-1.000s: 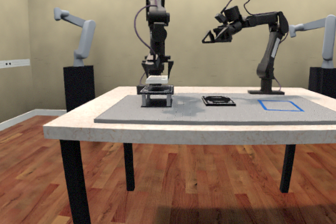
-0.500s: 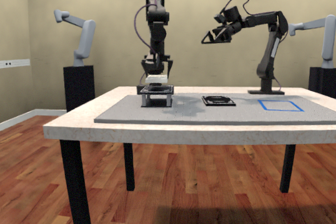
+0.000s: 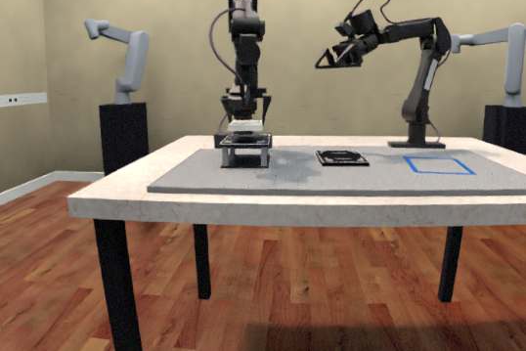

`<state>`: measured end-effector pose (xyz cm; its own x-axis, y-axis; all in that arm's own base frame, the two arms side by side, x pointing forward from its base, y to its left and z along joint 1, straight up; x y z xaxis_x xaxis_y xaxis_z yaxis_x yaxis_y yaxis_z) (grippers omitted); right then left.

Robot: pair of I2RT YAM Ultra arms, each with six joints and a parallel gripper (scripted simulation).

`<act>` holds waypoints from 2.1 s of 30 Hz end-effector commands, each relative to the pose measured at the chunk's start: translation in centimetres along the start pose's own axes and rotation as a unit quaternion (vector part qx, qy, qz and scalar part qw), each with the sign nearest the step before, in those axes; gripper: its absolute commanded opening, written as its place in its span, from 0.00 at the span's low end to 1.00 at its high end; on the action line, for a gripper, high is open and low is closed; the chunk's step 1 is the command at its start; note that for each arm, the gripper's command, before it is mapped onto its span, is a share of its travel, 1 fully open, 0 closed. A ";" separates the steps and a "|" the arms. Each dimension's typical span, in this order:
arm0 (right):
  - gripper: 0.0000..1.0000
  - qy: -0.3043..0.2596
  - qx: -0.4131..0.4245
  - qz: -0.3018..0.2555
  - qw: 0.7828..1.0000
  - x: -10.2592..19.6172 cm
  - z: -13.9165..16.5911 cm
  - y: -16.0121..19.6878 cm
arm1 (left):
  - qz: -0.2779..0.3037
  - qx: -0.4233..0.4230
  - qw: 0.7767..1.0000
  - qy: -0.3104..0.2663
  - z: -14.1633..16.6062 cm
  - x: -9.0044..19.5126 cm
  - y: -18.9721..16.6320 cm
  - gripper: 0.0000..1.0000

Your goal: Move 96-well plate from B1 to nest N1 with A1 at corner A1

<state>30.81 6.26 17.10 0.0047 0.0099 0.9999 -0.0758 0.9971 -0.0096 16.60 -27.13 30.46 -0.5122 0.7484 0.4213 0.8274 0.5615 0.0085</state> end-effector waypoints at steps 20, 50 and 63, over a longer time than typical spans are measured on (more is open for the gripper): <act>0.80 -0.023 -0.010 -0.004 1.000 0.7 0.3 -0.5 | -0.001 0.002 1.000 -0.017 -1.2 0.5 0.3 1.00; 0.80 -0.025 -0.013 -0.005 1.000 -0.4 0.0 -0.5 | -0.001 0.002 1.000 -0.017 -1.2 0.5 0.3 1.00; 0.80 -0.015 0.000 -0.002 1.000 -3.3 -0.2 0.3 | -0.001 0.002 1.000 -0.017 -1.2 0.5 0.3 1.00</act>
<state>30.45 6.00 14.29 0.0129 0.0100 0.9999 -0.0669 0.9977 -0.0091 16.60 -27.13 30.46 -0.5122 0.7484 0.4213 0.8274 0.5615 0.0085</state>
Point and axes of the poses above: on each arm, the point where the finger pads meet when closed, its own x axis back along the fingers, its own y axis across the jaws, z = x × y, the point moved 9 cm from there along x, back along the fingers
